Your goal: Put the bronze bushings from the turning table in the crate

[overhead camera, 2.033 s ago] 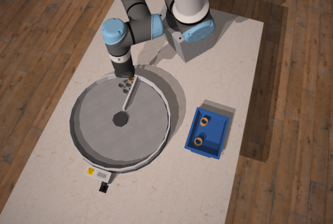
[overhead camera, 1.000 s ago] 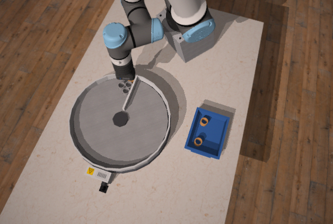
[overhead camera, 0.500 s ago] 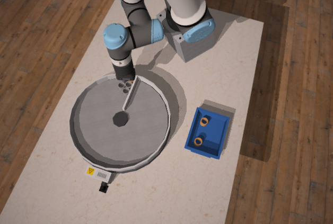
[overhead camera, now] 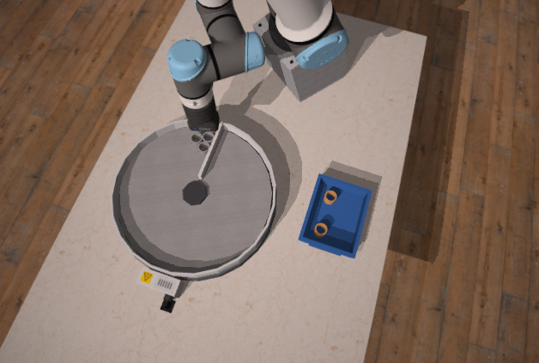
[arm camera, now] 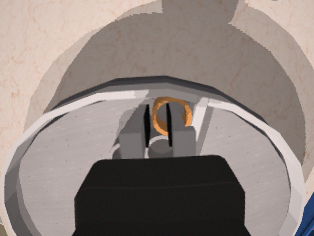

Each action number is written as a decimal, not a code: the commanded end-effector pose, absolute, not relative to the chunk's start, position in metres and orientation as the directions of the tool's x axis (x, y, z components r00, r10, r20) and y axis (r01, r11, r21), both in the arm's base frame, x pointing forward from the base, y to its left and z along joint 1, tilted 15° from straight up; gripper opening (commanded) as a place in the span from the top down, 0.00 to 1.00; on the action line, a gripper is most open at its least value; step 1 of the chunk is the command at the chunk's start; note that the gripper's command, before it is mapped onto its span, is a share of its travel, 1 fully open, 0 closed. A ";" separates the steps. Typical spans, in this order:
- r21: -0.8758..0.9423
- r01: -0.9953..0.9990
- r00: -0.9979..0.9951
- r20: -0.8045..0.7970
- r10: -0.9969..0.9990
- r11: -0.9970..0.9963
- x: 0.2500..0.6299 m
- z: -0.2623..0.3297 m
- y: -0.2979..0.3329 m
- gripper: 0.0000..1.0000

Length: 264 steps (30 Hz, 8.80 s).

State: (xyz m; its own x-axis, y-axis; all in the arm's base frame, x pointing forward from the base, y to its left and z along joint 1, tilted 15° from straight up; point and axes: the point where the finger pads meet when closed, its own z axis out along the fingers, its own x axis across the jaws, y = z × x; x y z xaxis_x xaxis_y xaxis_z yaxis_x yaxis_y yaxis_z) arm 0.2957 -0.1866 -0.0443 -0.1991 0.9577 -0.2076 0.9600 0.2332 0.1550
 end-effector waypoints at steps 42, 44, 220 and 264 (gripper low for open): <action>0.155 0.960 -0.199 -0.208 0.958 0.233 0.298 -0.057 -0.189 0.60; 0.155 0.960 -0.199 -0.208 0.958 0.233 0.298 -0.057 -0.189 0.60; 0.156 0.960 -0.199 -0.210 0.957 0.233 0.294 -0.032 -0.188 1.00; 0.156 0.960 -0.199 -0.210 0.957 0.234 0.288 0.000 -0.183 1.00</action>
